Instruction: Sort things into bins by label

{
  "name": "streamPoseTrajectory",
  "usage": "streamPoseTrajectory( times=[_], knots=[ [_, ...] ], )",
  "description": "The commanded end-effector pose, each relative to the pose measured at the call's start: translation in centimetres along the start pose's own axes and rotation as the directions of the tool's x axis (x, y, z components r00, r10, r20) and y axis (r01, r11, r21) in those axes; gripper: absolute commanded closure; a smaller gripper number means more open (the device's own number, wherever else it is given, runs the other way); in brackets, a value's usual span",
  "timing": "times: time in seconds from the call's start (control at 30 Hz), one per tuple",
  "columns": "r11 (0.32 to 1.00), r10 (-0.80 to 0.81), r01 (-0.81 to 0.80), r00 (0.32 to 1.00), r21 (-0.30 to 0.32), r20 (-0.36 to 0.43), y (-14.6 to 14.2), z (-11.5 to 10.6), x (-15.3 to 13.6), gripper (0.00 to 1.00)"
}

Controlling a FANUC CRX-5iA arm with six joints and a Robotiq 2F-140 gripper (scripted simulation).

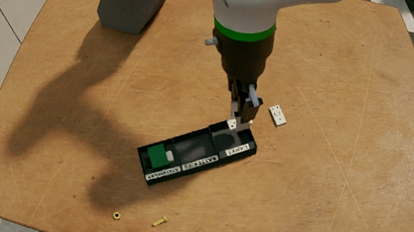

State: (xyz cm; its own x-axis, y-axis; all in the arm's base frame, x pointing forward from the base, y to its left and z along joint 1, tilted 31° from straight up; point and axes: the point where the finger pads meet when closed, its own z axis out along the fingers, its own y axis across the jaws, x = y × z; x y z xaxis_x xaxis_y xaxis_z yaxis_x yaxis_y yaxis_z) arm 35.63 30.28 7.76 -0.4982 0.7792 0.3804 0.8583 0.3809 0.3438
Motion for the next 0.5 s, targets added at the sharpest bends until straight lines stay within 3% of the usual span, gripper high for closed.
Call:
streamPoseTrajectory(
  times=[0.0, 0.47],
  knots=[
    [1.000, -0.002, 0.002, 1.000, 0.008, -0.012, 0.96, 0.10, -2.52, 0.79],
    [1.000, -0.002, 0.002, 1.000, 0.008, -0.012, 0.89, 0.10, -2.33, 0.79]
  ],
)
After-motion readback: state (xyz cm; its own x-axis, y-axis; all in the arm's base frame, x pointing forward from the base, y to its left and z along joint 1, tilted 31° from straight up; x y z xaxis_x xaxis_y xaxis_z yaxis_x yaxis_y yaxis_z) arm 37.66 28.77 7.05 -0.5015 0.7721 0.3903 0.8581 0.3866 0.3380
